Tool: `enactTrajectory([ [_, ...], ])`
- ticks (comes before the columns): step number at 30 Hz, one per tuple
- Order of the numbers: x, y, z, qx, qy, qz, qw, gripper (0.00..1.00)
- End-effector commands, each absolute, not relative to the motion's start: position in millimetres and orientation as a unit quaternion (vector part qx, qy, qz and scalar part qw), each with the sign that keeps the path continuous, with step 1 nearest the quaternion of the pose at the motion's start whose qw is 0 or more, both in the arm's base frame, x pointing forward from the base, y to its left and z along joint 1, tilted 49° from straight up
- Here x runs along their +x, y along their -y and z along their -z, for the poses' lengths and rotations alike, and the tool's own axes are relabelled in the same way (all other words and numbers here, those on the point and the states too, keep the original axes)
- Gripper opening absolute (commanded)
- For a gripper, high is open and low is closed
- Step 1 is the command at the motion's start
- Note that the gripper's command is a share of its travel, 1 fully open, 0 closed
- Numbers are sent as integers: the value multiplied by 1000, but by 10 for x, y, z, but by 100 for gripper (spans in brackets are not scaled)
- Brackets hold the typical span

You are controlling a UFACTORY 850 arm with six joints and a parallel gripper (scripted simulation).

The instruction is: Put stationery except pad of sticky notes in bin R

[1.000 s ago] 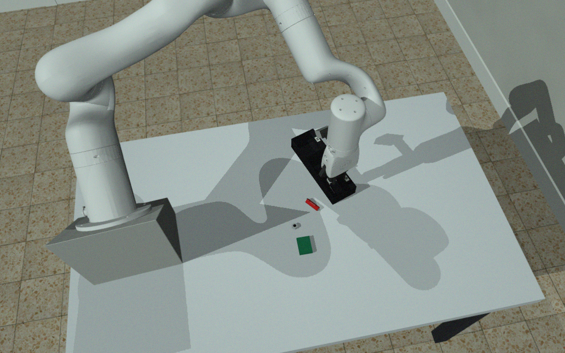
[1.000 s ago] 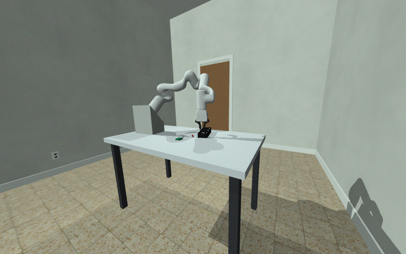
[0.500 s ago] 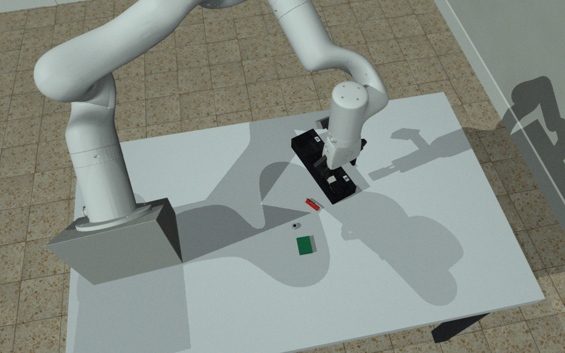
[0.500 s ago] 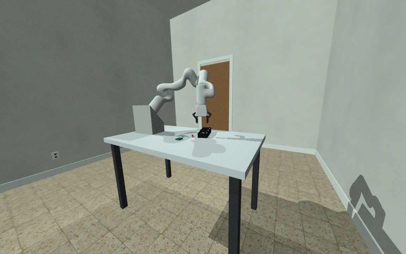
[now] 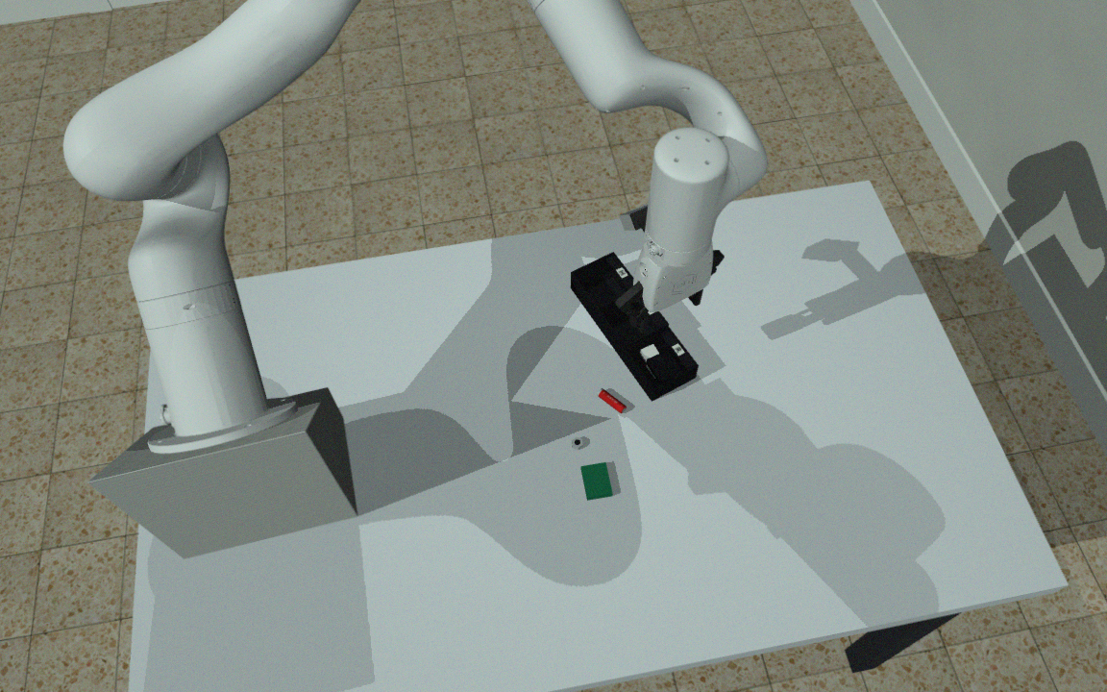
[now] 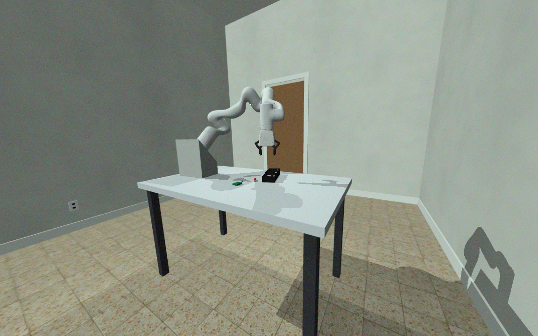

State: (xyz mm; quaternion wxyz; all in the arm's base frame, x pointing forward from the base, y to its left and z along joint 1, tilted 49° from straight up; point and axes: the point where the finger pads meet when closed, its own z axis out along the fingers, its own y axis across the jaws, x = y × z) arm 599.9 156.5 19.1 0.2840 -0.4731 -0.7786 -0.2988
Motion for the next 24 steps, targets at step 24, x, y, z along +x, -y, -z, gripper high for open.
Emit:
enactTrajectory([
  [24, 6068, -1304, -430, -473, 779, 300, 283, 100],
])
